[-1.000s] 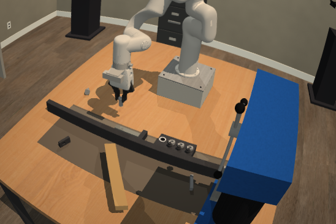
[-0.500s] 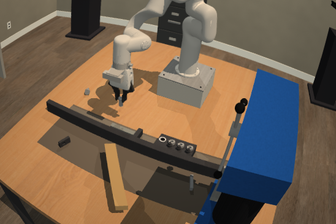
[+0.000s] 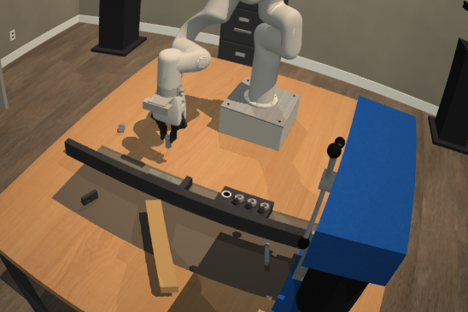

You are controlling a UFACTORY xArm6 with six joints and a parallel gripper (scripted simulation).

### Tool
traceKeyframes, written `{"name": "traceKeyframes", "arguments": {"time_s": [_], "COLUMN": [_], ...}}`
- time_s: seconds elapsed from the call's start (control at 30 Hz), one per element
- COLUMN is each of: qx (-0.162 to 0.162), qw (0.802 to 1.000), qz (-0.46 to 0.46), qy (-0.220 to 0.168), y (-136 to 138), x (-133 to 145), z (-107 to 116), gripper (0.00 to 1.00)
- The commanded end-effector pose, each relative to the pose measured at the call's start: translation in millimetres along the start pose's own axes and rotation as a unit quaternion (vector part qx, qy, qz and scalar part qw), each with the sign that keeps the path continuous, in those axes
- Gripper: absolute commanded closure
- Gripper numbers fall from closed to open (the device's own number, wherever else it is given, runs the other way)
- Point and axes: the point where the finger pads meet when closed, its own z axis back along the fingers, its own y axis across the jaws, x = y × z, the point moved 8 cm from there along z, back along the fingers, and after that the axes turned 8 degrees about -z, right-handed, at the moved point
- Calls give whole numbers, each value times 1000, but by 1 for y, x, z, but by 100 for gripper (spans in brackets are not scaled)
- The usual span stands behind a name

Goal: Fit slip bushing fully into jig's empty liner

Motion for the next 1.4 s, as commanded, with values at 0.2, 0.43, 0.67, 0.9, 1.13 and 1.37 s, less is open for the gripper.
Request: {"name": "traceKeyframes", "arguments": {"time_s": [0.2,0.43,0.67,0.9,1.13,1.37], "qx": [1,1,1,1,1,0], "qw": [1000,1000,1000,1000,1000,1000], "qz": [0,0,0,0,0,0], "qy": [2,2,2,2,2,2], "y": [0,0,-2,-25,-32,-49], "x": [-1,-1,-1,-5,-6,-8], "z": [1,1,1,2,2,3], "gripper": [74,74,74,74,74,74]}}
